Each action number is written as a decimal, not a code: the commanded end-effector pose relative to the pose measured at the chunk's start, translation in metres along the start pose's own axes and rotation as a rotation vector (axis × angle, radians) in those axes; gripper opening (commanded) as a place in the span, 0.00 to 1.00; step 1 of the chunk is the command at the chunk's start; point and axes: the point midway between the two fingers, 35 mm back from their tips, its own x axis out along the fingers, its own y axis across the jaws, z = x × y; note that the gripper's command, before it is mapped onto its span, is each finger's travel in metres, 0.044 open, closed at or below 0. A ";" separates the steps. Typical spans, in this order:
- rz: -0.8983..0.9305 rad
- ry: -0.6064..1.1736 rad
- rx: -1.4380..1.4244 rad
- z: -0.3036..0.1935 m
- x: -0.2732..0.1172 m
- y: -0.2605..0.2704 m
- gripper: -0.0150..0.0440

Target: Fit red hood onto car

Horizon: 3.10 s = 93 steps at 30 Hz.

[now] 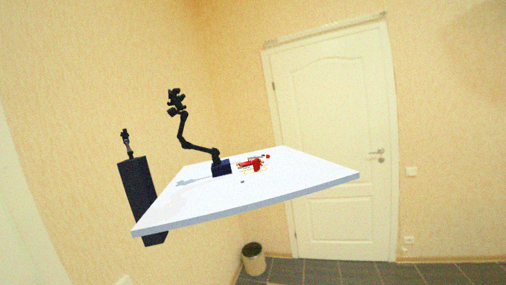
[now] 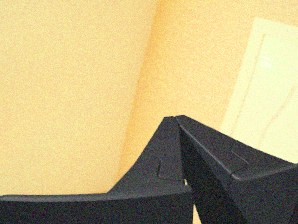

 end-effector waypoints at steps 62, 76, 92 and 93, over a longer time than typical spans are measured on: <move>1.959 -0.645 0.600 0.378 -0.445 0.338 0.25; 2.606 -0.592 0.506 0.363 -0.617 0.311 0.25; 3.395 -0.382 0.109 0.292 -0.763 0.215 0.25; 3.446 -0.363 0.066 0.286 -0.770 0.207 0.25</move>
